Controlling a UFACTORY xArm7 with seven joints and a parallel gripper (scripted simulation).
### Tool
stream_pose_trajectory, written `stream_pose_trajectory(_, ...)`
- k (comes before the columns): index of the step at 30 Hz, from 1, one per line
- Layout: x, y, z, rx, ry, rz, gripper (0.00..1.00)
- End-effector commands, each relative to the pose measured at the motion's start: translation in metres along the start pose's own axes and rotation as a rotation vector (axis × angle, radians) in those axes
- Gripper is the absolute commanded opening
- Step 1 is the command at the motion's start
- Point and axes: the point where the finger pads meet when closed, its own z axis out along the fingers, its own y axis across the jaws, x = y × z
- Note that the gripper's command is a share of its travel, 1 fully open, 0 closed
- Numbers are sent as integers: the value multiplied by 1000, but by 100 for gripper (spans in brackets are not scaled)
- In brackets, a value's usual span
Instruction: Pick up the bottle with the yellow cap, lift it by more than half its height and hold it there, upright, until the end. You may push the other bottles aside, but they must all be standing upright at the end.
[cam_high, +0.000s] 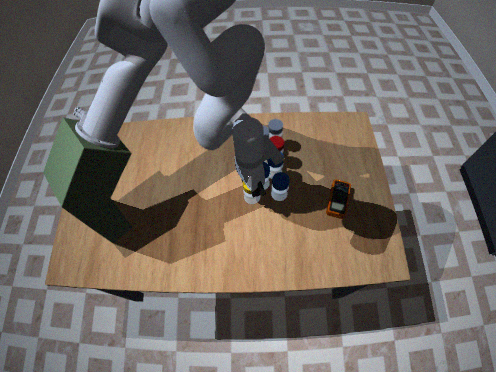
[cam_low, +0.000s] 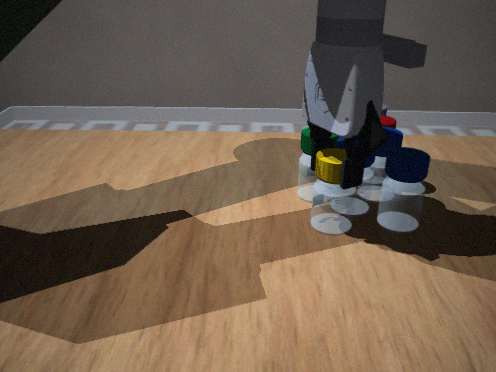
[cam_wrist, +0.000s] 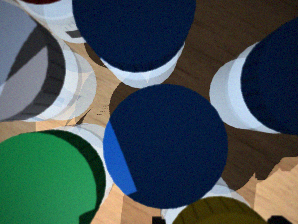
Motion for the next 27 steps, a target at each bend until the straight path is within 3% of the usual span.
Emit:
stream_pose_trajectory(1,0,1,0,-2,0,0,0)
stream_pose_trajectory(27,0,1,-10,-2,0,0,0)
